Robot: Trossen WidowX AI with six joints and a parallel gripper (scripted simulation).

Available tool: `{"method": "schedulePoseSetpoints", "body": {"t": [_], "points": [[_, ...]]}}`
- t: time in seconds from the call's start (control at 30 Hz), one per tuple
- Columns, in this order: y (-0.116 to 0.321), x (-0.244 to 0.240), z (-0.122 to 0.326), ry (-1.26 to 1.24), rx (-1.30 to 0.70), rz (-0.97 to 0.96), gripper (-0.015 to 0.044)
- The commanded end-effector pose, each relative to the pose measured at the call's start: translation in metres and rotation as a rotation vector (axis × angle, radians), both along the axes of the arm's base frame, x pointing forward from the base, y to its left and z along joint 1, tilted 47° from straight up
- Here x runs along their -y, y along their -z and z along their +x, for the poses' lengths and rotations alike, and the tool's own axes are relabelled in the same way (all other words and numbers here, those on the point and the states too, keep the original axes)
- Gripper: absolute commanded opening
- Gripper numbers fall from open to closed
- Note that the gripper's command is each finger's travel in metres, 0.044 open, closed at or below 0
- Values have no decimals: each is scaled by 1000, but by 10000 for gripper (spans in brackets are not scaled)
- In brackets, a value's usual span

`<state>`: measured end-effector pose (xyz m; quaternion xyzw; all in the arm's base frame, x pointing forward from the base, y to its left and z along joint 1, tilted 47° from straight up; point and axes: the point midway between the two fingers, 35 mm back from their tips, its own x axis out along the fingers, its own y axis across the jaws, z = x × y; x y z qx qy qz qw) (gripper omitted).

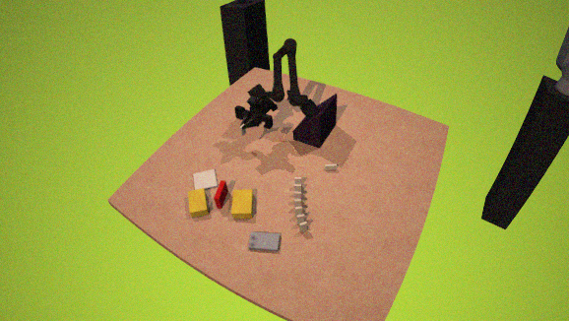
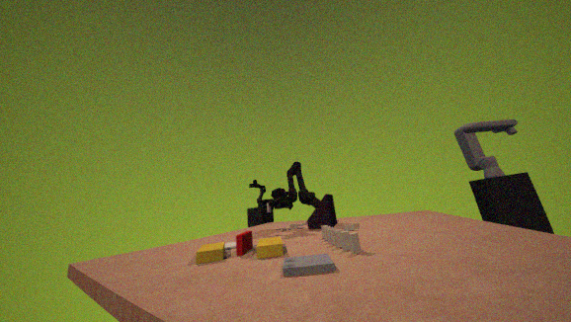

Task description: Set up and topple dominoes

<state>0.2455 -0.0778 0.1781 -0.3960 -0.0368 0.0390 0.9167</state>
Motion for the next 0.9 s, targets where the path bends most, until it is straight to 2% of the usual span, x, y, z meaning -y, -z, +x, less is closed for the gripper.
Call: {"method": "schedulePoseSetpoints", "body": {"t": [0.0,0.87], "points": [[0,-1,0,-5,3,-6,24],[18,31,12,9,-27,5,24]]}}
